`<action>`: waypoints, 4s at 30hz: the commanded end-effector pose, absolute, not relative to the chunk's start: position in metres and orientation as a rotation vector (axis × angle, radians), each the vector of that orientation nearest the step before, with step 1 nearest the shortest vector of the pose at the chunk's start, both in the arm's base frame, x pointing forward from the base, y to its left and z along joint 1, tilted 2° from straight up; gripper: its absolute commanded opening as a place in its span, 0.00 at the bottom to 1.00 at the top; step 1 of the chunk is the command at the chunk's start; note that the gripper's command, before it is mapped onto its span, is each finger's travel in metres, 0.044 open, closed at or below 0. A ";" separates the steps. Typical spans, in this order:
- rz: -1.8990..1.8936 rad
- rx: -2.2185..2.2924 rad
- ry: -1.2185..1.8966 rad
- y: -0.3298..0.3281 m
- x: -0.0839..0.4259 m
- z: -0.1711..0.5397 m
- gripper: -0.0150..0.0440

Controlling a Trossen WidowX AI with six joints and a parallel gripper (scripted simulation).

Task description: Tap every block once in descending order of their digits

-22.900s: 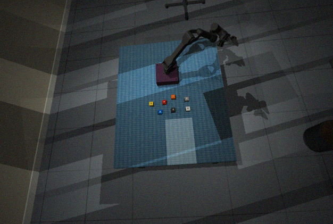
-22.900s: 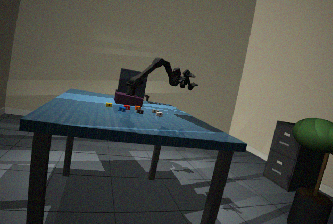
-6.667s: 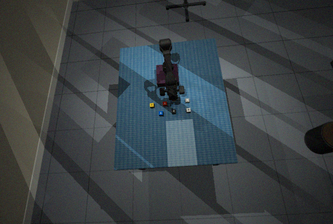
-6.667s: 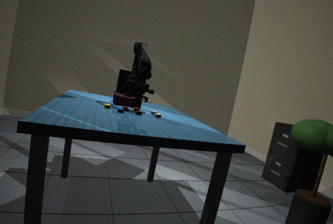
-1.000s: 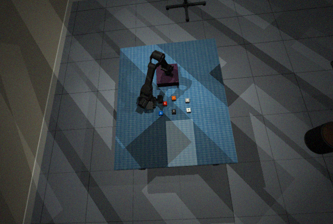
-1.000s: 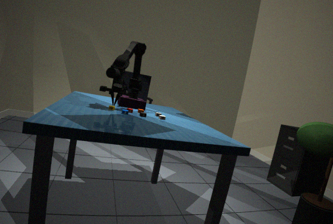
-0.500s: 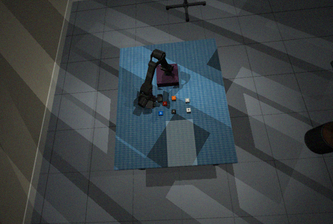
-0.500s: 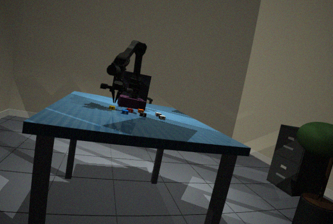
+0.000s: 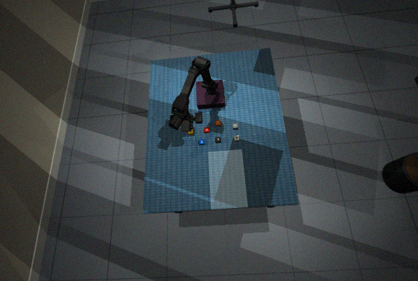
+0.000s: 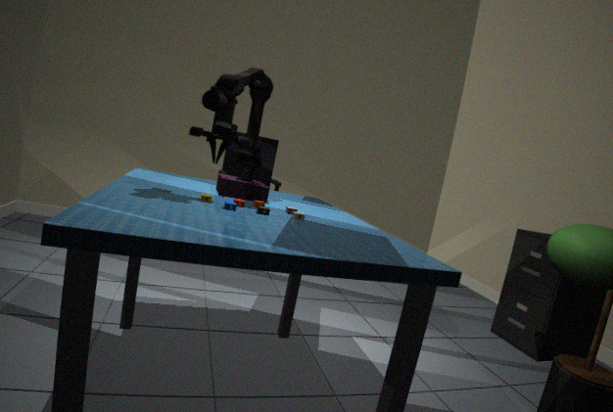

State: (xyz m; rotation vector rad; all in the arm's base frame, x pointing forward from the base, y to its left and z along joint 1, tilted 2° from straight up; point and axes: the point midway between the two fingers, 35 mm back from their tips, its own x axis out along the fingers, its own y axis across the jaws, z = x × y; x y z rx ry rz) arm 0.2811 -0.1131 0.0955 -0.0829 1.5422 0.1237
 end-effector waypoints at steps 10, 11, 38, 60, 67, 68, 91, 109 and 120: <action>0.136 -0.074 1.541 0.037 0.335 0.107 0.29; 0.137 -0.073 1.541 0.050 0.336 0.107 0.29; 0.139 -0.072 1.542 0.067 0.339 0.018 0.29; 0.139 -0.072 1.541 0.066 0.338 0.023 0.29; 0.139 -0.072 1.541 0.066 0.339 0.037 0.29; 0.139 -0.072 1.541 0.066 0.340 0.050 0.29; 0.147 -0.064 1.549 0.161 0.238 0.110 0.29; 0.147 -0.064 1.550 0.165 0.239 0.029 0.29; 0.147 -0.064 1.550 0.166 0.239 0.014 0.29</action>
